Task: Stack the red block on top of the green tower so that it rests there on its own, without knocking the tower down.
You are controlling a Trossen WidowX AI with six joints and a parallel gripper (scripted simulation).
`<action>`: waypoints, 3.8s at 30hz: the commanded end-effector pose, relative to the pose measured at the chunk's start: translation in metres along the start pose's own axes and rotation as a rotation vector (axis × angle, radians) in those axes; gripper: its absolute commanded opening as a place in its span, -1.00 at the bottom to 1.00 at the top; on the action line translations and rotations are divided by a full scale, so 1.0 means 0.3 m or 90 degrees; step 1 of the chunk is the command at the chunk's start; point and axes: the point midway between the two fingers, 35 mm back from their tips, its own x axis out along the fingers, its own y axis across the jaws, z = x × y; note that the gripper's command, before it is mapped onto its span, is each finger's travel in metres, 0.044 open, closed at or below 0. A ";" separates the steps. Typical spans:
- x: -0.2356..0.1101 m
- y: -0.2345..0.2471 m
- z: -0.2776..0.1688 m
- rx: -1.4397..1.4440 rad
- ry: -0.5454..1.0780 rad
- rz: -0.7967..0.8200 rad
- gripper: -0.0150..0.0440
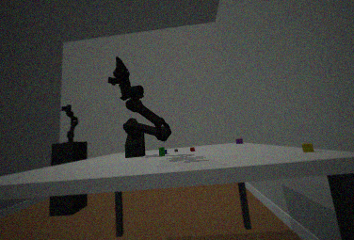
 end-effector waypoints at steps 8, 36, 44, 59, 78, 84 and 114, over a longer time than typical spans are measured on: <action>0.078 0.133 0.105 -0.021 -0.019 0.114 1.00; 0.096 0.900 -0.116 -0.097 0.282 0.581 1.00; -0.024 1.044 -0.351 -0.099 0.483 0.667 1.00; -0.399 1.111 -0.817 -0.103 0.938 0.706 1.00; -0.924 0.907 -1.155 -0.134 1.447 0.517 1.00; -1.133 0.787 -1.210 -0.173 1.624 0.414 1.00; -1.707 0.412 -1.117 -0.360 2.058 0.006 1.00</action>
